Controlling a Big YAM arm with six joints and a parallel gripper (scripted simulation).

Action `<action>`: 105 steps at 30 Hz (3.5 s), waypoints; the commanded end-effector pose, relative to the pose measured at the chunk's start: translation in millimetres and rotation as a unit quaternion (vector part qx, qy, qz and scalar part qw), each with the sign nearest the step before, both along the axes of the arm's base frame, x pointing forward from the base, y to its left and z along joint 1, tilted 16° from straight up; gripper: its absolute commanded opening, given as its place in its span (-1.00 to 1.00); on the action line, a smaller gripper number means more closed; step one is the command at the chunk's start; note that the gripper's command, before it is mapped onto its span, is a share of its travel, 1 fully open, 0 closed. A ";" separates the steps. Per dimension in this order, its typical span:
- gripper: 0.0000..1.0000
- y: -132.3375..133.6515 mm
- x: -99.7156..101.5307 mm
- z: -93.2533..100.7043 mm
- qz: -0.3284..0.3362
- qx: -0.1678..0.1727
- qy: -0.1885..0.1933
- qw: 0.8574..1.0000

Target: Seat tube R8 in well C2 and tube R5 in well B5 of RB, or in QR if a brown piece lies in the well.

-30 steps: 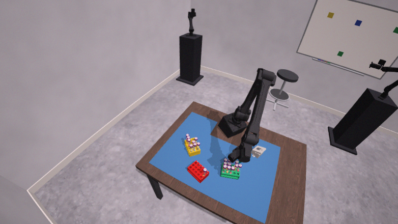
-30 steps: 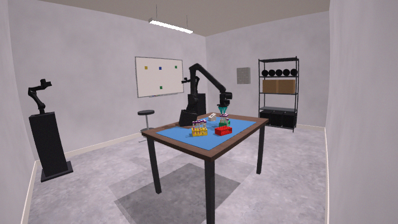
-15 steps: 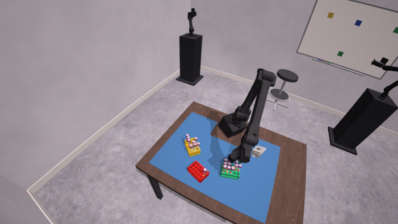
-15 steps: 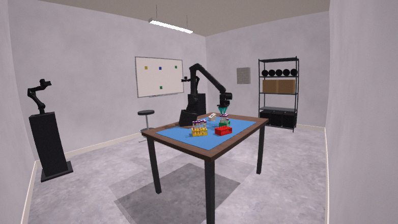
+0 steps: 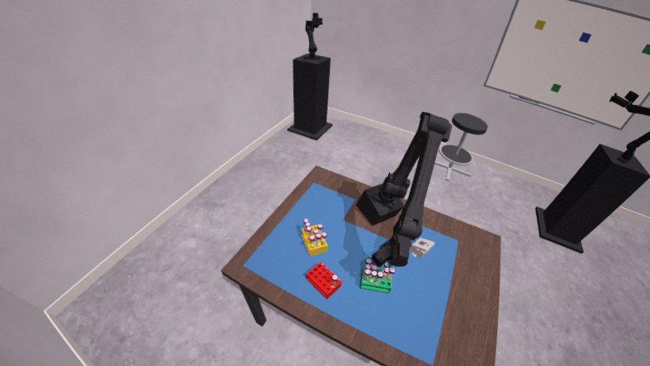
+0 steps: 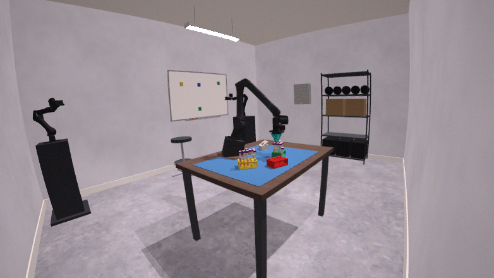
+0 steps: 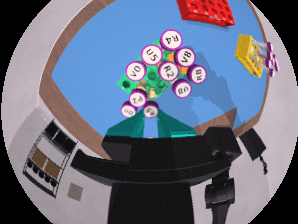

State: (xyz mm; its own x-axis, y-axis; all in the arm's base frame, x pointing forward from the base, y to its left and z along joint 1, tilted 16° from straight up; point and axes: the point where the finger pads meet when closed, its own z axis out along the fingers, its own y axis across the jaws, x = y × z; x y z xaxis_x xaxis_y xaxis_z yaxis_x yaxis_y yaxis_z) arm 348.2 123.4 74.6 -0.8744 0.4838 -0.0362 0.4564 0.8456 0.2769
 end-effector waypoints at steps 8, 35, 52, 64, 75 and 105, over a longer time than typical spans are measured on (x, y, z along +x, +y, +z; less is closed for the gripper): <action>-1.00 2.3 2.6 0.3 -0.004 -0.002 0.003 1.000; -1.00 -3.8 14.3 29.0 -0.007 0.003 -0.023 1.000; -1.00 -5.3 14.4 47.3 -0.002 0.004 -0.028 1.000; -1.00 -5.0 14.3 57.6 0.001 0.005 -0.028 1.000; -1.00 -11.9 4.1 61.3 -0.003 0.004 -0.020 1.000; -1.00 -18.0 -15.8 72.3 0.001 0.000 -0.007 1.000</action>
